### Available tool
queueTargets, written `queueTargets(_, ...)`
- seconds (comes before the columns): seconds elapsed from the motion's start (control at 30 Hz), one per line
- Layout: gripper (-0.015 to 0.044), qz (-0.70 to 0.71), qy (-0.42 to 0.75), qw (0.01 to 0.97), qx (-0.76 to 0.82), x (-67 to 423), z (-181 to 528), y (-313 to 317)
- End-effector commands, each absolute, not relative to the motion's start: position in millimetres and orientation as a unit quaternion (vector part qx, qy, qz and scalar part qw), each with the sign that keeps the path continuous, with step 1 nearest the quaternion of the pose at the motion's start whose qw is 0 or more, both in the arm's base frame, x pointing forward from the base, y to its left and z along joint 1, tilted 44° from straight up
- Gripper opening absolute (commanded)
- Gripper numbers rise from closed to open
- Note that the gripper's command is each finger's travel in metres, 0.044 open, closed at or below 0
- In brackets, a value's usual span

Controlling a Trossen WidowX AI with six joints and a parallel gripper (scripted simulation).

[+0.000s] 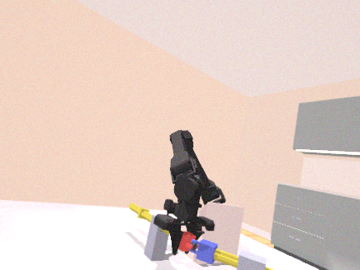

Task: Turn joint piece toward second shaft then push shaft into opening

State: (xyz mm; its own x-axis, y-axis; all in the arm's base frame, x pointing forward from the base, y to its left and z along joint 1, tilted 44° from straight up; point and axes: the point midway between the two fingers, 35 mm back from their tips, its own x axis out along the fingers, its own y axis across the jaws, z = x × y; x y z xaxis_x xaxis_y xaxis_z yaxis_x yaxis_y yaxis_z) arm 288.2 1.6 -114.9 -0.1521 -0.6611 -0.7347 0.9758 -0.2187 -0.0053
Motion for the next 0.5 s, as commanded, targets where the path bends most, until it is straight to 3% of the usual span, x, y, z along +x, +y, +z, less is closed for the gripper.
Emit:
queueTargets(0.0,0.0252,-0.715,0.253,0.572,0.311,288.2,-114.8,1.6)
queueTargets(0.23,0.0436,-0.715,0.253,0.572,0.311,288.2,-114.8,1.6)
queueTargets(0.47,0.044,-0.715,0.253,0.572,0.311,288.2,-114.8,1.6)
